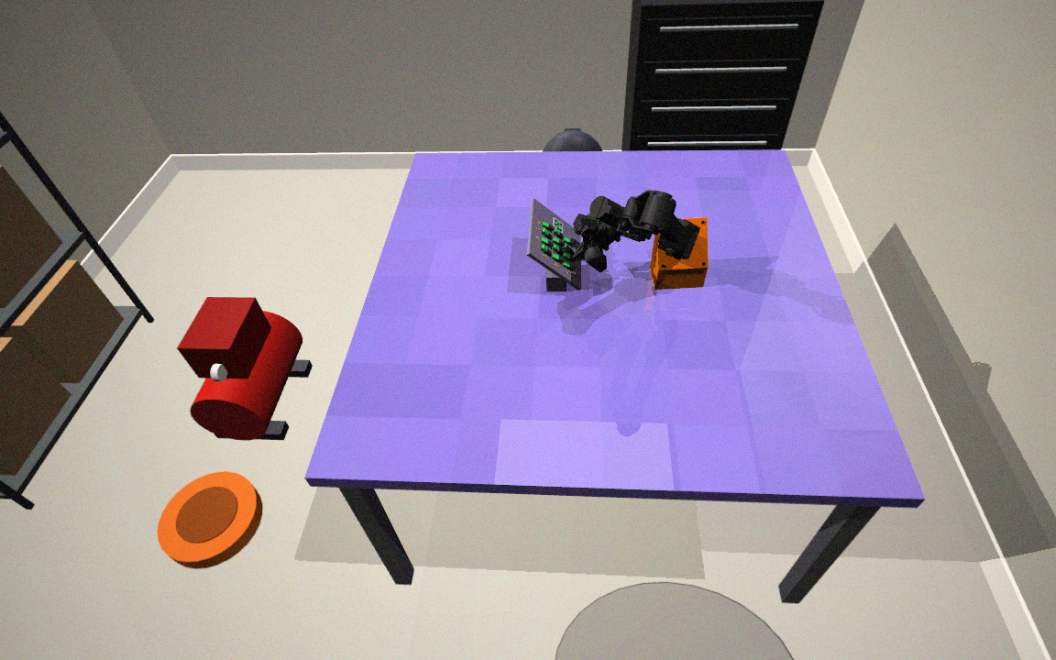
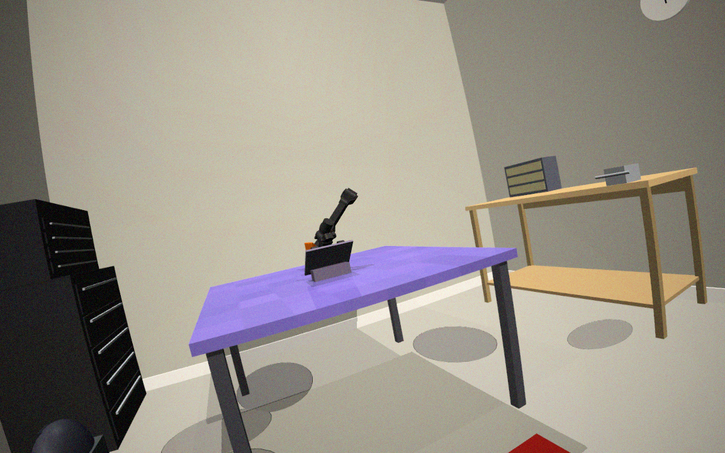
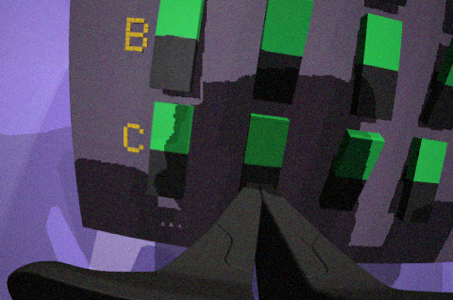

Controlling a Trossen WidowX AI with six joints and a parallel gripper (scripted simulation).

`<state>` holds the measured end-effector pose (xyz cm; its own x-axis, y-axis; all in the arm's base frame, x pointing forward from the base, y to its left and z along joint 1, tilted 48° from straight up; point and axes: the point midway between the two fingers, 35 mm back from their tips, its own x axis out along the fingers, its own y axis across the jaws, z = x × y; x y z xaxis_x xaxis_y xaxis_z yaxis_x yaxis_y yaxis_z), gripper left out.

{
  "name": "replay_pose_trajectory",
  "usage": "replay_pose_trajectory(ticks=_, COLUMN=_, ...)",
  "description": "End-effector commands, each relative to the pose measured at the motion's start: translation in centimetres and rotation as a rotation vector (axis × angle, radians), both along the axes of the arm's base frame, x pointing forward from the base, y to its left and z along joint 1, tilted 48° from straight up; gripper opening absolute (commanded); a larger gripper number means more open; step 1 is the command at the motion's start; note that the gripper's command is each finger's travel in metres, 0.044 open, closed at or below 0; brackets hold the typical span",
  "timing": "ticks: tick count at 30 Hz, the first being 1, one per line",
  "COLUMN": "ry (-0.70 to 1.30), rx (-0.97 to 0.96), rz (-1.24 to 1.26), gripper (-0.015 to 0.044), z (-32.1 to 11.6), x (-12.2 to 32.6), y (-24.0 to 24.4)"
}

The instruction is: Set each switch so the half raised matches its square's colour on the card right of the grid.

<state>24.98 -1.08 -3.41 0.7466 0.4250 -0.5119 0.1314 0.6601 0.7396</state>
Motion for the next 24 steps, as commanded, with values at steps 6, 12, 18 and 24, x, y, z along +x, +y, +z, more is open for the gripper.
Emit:
replay_pose_trajectory(ticks=6, ry=-0.002, rx=-0.002, rz=-0.004, gripper=0.0000, z=-0.1, x=0.2, y=0.0)
replay_pose_trajectory(ticks=12, ry=-0.002, rx=-0.002, rz=-0.004, gripper=0.0000, z=-0.1, x=0.3, y=0.0)
replay_pose_trajectory(ticks=18, ry=0.018, rx=-0.014, rz=0.008, gripper=0.0000, z=0.3, x=-0.8, y=-1.1)
replay_pose_trajectory(ticks=24, ry=0.025, rx=-0.009, rz=0.017, gripper=0.0000, z=2.5, x=-3.6, y=-2.9)
